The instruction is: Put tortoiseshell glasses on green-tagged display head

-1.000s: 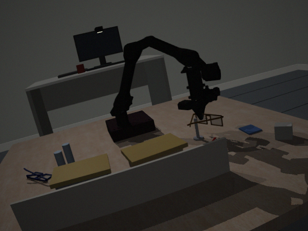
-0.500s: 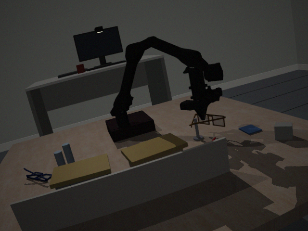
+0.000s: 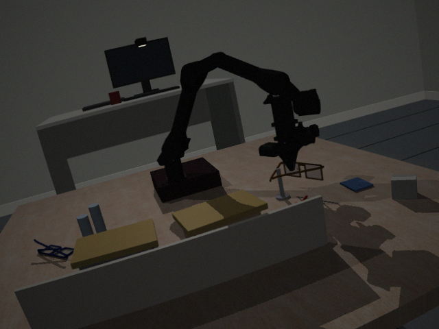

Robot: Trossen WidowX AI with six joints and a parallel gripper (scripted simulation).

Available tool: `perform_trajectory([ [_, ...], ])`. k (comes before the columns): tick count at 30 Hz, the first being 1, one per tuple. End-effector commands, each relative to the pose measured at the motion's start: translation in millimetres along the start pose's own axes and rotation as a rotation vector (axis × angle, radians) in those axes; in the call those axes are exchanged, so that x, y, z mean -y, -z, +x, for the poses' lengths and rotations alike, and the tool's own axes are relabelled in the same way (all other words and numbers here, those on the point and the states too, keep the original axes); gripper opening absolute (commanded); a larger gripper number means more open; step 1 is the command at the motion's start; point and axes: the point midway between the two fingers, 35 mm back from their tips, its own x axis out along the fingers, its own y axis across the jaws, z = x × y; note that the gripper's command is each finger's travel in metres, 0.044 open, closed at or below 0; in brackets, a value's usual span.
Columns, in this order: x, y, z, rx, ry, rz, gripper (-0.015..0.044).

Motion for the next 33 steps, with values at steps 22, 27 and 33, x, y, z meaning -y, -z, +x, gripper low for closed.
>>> perform_trajectory([
  [22, -5, -11, -2, 0.008, 0.002, 0.003, 0.0],
  [27, -6, -13, -2, 0.008, 0.002, 0.003, 0.0],
  [33, -7, -15, -2, 0.008, 0.002, 0.003, 0.0],
])
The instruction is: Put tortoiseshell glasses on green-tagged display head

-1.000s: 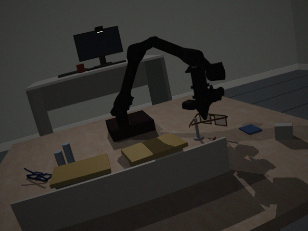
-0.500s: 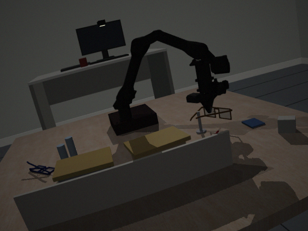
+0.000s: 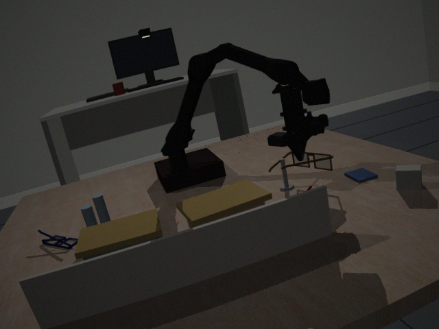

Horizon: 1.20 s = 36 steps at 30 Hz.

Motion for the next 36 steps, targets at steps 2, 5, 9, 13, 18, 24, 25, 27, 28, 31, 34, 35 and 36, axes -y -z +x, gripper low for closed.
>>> perform_trajectory([
  [2, -1, -4, -1, 0.008, 0.002, 0.003, 0.0],
  [5, -1, -5, -1, 0.008, 0.002, 0.003, 0.0],
  [9, -2, -6, -2, 0.008, 0.002, 0.003, 0.0],
  [13, -2, -8, -2, 0.008, 0.002, 0.003, 0.0],
  [18, -3, -10, -2, 0.008, 0.002, 0.003, 0.0],
  [24, -3, -12, -2, 0.009, 0.002, 0.003, 0.0],
  [25, -3, -12, -2, 0.009, 0.002, 0.003, 0.0],
  [27, -4, -13, -2, 0.009, 0.002, 0.003, 0.0],
  [28, -4, -13, -2, 0.009, 0.002, 0.003, 0.0],
  [31, -4, -15, -2, 0.009, 0.002, 0.003, 0.0],
  [34, -4, -16, -2, 0.009, 0.002, 0.003, 0.0],
  [35, -4, -16, -2, 0.009, 0.002, 0.003, 0.0],
  [36, -4, -16, -2, 0.009, 0.002, 0.003, 0.0],
])
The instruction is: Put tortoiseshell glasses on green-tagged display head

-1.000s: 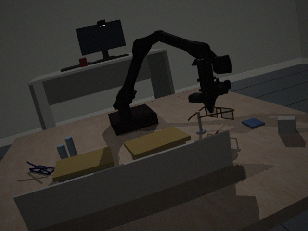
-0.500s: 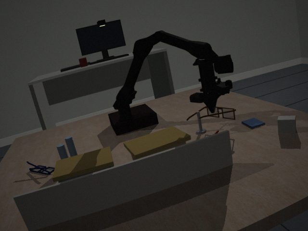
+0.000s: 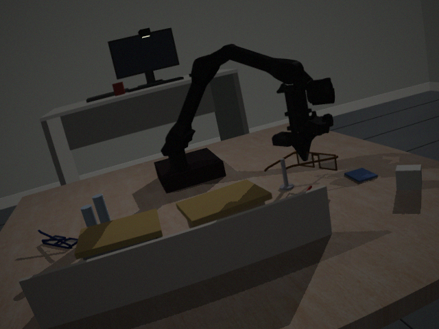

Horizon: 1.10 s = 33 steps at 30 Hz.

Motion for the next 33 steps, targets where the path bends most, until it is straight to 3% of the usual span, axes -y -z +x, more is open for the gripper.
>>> perform_trajectory([
  [1, -0.3, -3.5, -1.4, 0.008, 0.002, -0.001, 0.0],
  [33, -0.7, -3.4, -1.4, 0.008, 0.002, -0.001, 0.0],
])
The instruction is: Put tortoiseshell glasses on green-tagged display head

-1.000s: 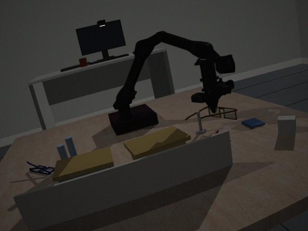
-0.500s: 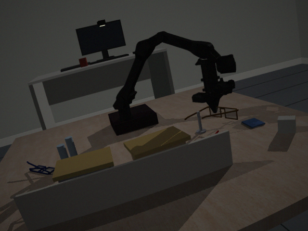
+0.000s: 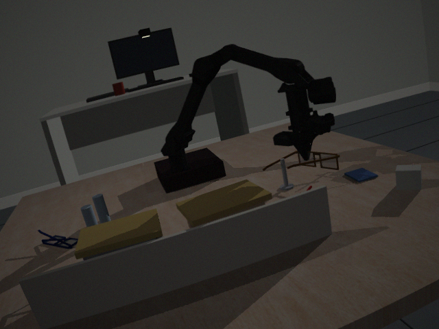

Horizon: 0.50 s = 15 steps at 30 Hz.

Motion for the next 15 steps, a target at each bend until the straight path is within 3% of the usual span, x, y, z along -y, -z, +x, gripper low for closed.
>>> perform_trajectory([
  [1, 1, 1, 0, 0.002, 0.004, -0.002, 0.0],
  [15, 0, 6, -10, 0.002, 0.004, -0.002, 0.0],
])
